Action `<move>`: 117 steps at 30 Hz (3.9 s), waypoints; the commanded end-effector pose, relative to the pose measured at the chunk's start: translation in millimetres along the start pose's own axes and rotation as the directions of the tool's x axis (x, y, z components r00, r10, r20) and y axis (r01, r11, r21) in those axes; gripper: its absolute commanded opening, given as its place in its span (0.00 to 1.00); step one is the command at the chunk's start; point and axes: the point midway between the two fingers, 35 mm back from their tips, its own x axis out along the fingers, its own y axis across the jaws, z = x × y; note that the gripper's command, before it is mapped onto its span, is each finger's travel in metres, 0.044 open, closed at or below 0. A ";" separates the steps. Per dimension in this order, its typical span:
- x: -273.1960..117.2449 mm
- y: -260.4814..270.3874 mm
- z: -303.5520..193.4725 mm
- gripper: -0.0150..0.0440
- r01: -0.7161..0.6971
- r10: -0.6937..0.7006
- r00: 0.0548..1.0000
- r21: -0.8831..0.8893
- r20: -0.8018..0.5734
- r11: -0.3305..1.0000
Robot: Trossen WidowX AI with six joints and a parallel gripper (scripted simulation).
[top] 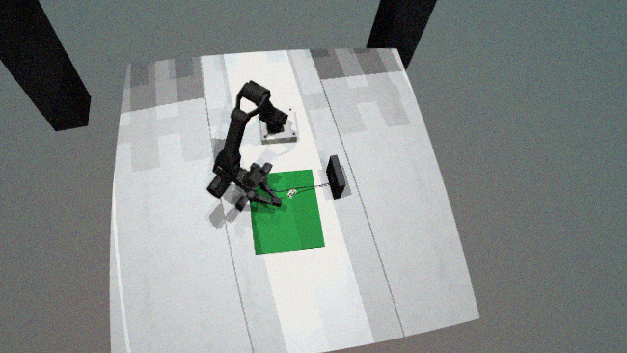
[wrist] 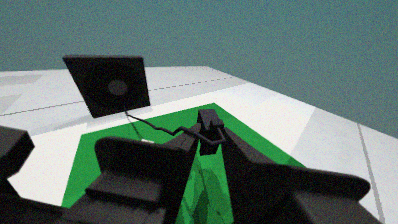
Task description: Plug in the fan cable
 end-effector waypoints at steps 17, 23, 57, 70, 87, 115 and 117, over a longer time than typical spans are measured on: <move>2.8 -1.0 -16.0 0.25 0.001 -0.001 1.000 -0.006 0.001 1.000; 3.6 -1.0 -20.0 0.25 0.001 -0.001 1.000 -0.006 0.001 1.000; 8.1 -1.0 -43.4 0.25 0.000 0.000 1.000 -0.005 0.001 1.000; 9.9 -1.0 -52.5 0.25 0.000 0.000 1.000 -0.005 0.001 1.000; 9.4 -2.5 -50.7 0.25 0.002 -0.002 1.000 -0.017 0.000 1.000; 9.4 -2.5 -50.7 0.25 0.002 -0.002 1.000 -0.017 0.000 1.000; 9.4 -2.5 -50.7 0.25 0.002 -0.002 1.000 -0.017 0.000 1.000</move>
